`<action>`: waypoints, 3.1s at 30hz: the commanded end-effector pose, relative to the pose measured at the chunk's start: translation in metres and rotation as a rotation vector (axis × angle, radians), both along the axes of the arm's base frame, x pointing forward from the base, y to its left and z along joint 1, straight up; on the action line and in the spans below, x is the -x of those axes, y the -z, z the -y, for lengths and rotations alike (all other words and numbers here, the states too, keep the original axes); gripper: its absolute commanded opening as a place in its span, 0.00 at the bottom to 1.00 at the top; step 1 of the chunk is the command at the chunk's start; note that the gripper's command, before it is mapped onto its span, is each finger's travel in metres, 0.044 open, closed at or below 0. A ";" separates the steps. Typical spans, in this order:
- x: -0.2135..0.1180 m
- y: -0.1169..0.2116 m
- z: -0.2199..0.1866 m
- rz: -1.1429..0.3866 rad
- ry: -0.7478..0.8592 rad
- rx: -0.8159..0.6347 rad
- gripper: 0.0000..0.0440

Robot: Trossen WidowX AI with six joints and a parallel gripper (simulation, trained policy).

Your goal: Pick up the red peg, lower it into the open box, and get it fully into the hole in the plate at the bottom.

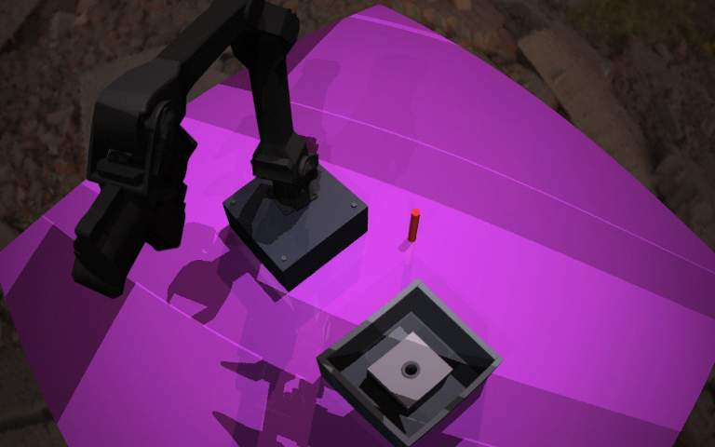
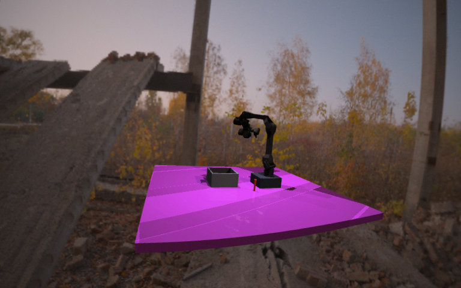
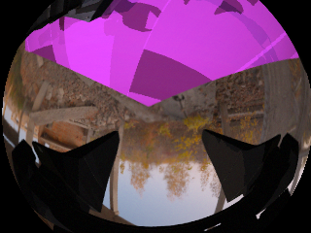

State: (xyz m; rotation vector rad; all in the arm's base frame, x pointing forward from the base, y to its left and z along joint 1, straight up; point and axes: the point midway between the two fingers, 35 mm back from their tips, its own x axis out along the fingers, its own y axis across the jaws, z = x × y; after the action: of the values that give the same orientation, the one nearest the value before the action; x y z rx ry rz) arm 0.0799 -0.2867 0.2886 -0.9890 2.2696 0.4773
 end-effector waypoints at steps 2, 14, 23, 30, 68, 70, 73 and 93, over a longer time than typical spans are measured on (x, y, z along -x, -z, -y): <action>-0.003 0.003 -0.008 0.044 0.025 0.010 0.98; -0.070 0.046 -0.066 0.418 0.252 0.146 1.00; -0.108 0.075 -0.128 0.672 0.469 0.210 1.00; -0.123 0.094 -0.180 0.825 0.650 0.231 1.00; -0.071 0.204 -0.394 0.976 1.281 0.325 1.00; -0.071 0.212 -0.400 0.981 1.287 0.314 1.00; -0.071 0.225 -0.407 0.989 1.295 0.294 1.00; -0.074 0.308 -0.422 0.998 1.324 0.179 0.77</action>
State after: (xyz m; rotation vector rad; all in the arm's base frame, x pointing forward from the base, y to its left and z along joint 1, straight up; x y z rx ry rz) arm 0.1591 0.1393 -0.0082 0.3529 1.5071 -0.6498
